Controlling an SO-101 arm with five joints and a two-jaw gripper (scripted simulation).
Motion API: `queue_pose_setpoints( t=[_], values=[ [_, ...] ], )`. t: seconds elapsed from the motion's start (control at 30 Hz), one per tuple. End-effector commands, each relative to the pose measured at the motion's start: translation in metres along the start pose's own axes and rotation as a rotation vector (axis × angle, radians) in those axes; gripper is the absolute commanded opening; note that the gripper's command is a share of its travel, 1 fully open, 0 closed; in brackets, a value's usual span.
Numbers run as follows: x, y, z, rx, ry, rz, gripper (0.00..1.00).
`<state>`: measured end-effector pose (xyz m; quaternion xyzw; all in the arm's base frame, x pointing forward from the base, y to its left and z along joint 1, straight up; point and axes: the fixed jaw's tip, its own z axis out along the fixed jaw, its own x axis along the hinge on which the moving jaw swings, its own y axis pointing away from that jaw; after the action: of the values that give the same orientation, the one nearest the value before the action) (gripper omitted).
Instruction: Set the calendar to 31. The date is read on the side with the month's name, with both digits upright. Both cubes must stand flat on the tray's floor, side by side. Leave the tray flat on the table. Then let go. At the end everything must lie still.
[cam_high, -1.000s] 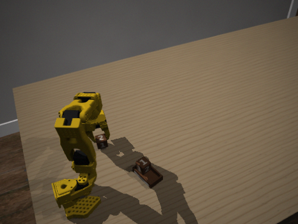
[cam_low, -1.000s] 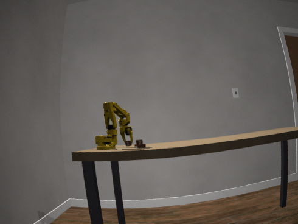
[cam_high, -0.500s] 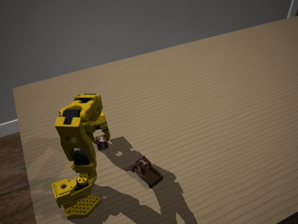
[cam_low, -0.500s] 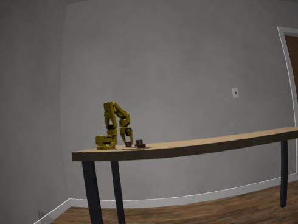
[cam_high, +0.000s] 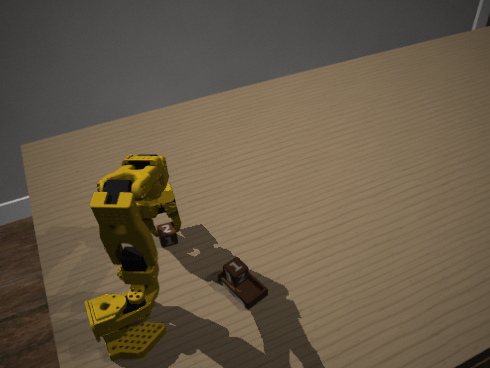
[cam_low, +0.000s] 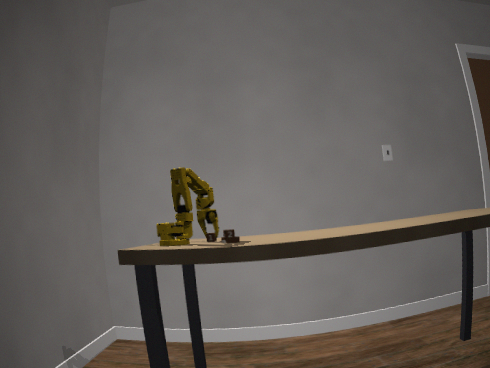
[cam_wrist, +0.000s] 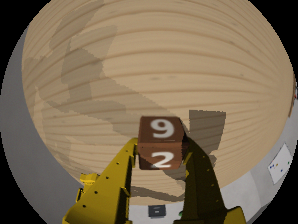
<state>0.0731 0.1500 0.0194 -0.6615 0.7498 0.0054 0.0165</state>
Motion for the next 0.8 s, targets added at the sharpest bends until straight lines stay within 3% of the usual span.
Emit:
queue_pose_setpoints(
  t=[0.0,0.2,0.47,0.77],
  values=[
    [-0.0029,0.0007,-0.0009,0.005,-0.018,-0.020,0.00],
    [-0.0029,0.0007,-0.0009,0.005,-0.018,-0.020,0.02],
    [-0.0029,0.0007,-0.0009,0.005,-0.018,-0.020,0.16],
    [-0.0029,0.0007,-0.0009,0.005,-0.018,-0.020,0.18]
  ],
)
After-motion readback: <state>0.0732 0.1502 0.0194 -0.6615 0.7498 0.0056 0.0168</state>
